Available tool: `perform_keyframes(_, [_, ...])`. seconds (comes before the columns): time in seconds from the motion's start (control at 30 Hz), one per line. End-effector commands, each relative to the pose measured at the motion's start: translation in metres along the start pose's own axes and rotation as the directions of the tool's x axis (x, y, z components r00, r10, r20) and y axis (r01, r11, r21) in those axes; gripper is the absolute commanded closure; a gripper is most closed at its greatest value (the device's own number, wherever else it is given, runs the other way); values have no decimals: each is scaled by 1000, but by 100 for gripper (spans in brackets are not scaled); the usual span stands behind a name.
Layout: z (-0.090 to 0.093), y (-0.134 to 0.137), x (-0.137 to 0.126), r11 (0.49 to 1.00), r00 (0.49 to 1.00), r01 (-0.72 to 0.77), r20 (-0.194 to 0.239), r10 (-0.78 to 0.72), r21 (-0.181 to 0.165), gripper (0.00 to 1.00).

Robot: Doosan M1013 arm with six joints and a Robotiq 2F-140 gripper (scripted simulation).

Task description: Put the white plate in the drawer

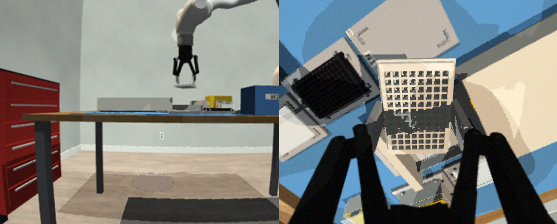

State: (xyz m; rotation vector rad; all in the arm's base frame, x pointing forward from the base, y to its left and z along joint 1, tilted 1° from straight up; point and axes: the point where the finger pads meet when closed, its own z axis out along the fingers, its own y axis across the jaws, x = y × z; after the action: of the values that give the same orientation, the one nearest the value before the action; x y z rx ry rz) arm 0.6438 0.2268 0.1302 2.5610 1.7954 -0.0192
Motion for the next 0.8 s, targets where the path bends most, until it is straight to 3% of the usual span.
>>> perform_keyframes(0.0, [0,1,-5,998,998,66,-6,-66,4,100])
perform_keyframes(0.2, [0,5,-20,965,965,263,-7,-263,3,100])
perform_keyframes(0.43, [0,10,-38,878,878,479,-7,-479,1,100])
perform_keyframes(0.77, [0,16,-59,876,876,483,-7,-483,1,100])
